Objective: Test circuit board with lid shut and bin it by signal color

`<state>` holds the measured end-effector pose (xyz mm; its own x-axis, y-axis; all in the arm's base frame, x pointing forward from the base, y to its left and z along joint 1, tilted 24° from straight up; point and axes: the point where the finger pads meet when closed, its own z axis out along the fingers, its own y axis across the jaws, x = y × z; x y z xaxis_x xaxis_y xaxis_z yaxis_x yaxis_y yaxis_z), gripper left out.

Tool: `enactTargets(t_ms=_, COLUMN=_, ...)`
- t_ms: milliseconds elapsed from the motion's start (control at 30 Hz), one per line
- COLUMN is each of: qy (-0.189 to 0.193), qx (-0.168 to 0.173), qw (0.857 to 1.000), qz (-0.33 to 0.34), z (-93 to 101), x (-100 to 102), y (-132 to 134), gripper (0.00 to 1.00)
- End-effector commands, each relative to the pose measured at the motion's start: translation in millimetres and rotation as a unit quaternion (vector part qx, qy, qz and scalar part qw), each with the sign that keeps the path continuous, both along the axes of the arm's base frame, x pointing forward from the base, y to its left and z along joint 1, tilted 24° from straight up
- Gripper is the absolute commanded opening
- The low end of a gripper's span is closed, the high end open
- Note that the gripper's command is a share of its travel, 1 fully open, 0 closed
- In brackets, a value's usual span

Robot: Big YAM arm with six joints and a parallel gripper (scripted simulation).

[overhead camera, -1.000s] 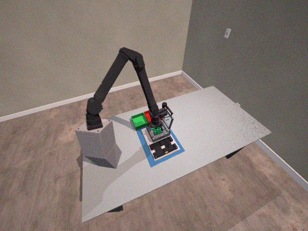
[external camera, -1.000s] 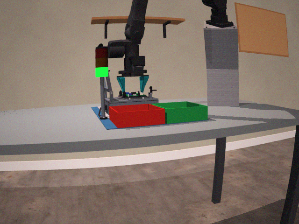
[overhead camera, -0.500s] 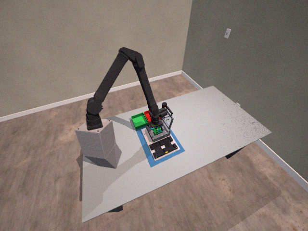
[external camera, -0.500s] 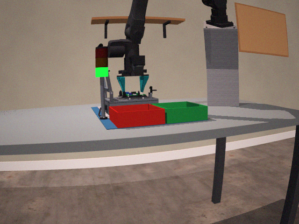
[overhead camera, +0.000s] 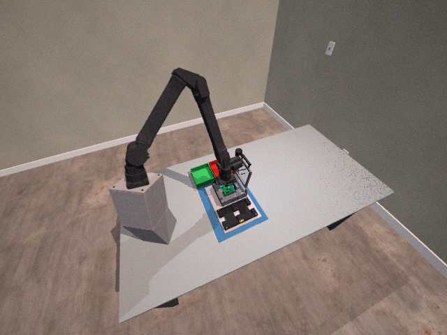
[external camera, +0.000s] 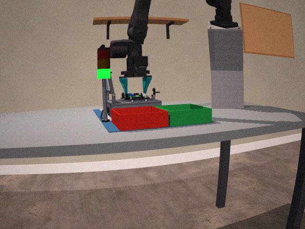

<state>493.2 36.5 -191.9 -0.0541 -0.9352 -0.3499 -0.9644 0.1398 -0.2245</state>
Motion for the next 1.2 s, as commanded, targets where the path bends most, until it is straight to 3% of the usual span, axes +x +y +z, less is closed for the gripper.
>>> enactTargets(t_ms=0, qy=-0.007, qx=-0.001, qw=1.000, qz=-0.006, z=14.9, x=3.8, y=-10.5, gripper=0.72)
enactTargets(t_ms=1167, qy=-0.007, qx=0.000, qw=1.000, qz=-0.004, z=21.8, x=1.8, y=-11.5, gripper=0.72)
